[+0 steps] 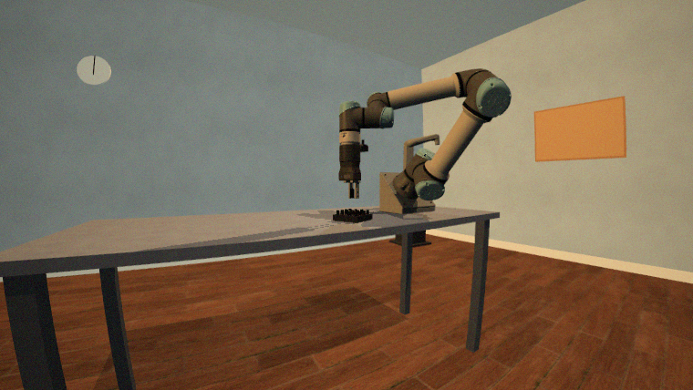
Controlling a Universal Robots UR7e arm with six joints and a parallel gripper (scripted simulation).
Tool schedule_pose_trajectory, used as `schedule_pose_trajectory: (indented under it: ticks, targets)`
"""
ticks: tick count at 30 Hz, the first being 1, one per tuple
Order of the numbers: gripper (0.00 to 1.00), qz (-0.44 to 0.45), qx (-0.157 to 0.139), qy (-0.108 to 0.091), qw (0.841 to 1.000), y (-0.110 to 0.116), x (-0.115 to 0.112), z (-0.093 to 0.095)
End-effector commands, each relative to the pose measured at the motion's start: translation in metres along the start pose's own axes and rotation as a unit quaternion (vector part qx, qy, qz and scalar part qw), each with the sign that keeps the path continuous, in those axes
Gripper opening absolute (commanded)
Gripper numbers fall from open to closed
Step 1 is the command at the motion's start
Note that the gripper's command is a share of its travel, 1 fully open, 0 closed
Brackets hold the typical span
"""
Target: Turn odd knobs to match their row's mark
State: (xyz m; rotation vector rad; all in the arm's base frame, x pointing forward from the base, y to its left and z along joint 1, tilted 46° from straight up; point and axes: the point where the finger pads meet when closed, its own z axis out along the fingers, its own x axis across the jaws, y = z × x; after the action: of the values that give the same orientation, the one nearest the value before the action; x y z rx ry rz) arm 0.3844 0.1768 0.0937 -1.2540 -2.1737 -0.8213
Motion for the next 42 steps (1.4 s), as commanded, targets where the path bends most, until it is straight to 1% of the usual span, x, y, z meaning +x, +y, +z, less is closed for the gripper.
schedule_pose_trajectory:
  ticks: [1,16,28,42]
  targets:
    - [0.46,0.000,0.000,0.000,1.000,0.000,0.000,0.003]
    - [0.46,0.000,0.000,0.000,1.000,0.000,0.000,0.022]
    - [0.46,0.000,0.000,0.000,1.000,0.001,0.000,0.033]
    - [0.46,0.000,0.000,0.000,1.000,0.001,0.000,0.039]
